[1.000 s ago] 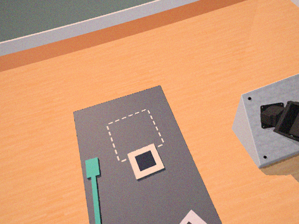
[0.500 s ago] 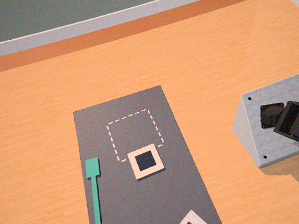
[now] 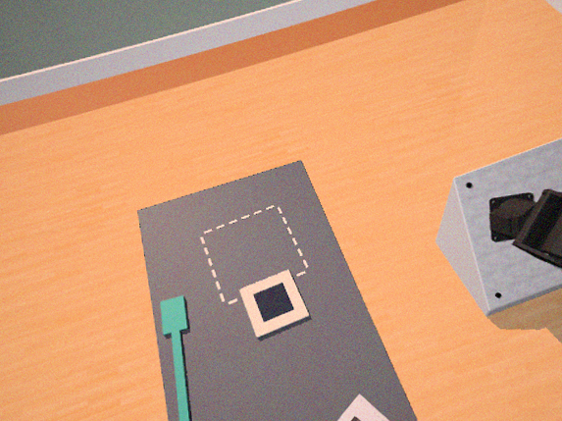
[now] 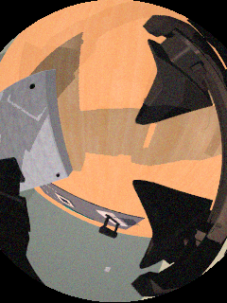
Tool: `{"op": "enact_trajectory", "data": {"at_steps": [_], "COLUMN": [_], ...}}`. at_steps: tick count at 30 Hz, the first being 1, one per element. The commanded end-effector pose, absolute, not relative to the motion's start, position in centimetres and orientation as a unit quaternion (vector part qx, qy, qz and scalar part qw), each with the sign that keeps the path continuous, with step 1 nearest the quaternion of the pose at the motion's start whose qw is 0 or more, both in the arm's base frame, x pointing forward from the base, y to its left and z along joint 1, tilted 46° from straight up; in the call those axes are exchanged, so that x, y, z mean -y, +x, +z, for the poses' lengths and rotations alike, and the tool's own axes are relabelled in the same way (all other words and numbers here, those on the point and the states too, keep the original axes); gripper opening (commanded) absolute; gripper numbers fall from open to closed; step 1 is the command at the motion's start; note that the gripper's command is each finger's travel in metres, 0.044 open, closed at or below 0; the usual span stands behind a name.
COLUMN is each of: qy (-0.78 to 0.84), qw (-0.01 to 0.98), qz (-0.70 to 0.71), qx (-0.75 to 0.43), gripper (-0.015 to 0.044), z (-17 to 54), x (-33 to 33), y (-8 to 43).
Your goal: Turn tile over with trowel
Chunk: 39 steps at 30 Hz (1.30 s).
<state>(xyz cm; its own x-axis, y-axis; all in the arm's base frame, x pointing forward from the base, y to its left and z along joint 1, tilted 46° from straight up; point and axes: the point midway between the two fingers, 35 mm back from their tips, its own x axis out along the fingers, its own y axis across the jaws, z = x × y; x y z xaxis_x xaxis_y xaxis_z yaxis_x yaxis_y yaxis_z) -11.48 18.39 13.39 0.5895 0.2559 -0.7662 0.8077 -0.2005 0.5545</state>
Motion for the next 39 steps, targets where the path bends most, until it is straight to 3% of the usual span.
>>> {"op": "enact_trajectory", "data": {"at_steps": [1, 39], "qy": [0.735, 0.797], "qw": [0.493, 0.228], "qz": [-0.290, -0.474], "qx": [-0.365, -0.297], "gripper": [0.0270, 0.0270], "z": [13.7, 17.0], "x": [-18.8, -23.9], "y": [-11.5, -8.3]}}
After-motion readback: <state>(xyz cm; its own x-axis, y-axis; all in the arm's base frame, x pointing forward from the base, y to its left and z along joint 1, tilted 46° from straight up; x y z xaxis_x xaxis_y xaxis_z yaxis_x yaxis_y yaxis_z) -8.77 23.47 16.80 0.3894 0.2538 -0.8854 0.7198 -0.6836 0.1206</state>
